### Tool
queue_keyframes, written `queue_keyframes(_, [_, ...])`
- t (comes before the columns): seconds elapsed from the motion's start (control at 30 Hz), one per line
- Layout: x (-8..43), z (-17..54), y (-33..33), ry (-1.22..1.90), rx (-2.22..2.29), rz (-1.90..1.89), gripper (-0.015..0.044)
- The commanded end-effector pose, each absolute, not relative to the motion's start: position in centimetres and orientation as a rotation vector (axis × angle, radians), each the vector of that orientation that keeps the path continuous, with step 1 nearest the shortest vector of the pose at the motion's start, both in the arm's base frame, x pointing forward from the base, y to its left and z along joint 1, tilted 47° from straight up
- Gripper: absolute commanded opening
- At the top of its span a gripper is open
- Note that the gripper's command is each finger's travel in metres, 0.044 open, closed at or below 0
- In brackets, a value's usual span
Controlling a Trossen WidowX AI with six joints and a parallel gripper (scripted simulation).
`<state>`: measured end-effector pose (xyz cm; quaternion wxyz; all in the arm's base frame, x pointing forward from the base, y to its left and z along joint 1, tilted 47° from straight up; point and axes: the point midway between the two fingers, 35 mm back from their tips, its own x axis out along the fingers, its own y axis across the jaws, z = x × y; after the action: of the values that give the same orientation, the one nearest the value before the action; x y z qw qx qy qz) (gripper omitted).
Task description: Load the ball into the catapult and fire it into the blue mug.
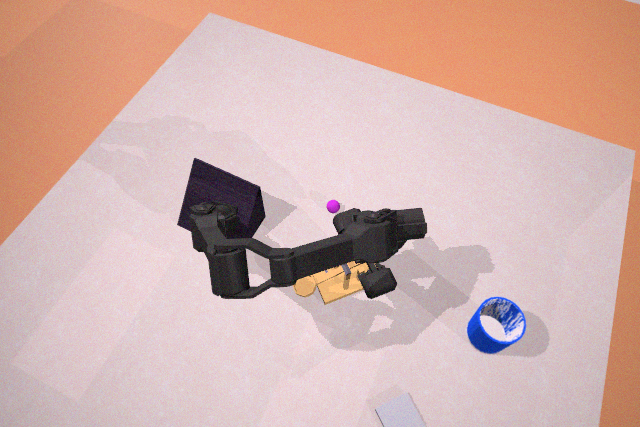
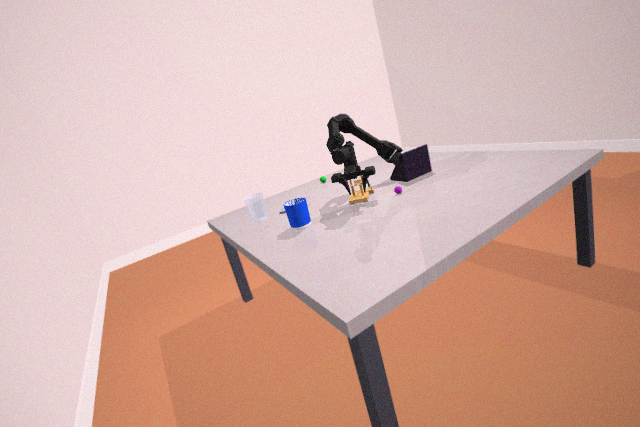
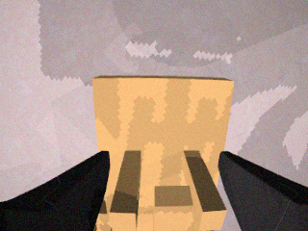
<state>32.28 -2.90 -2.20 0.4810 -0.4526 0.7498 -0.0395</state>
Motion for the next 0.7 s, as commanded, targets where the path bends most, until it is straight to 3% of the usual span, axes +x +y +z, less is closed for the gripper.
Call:
queue_keyframes(0.0, [32.3, -2.2, -2.8, 1.828, -1.103, -0.096, 0.0204])
queue_keyframes(0.07, [32.3, -2.2, -2.8, 1.828, -1.103, -0.096, 0.0151])
queue_keyframes(0.27, [32.3, -2.2, -2.8, 1.828, -1.103, -0.096, 0.0111])
queue_keyframes(0.4, [32.8, 0.4, 0.0, 1.828, -1.102, -0.094, 0.0006])
queue_keyframes(0.67, [32.9, 1.2, 0.7, 1.809, -1.044, -0.169, 0.0])
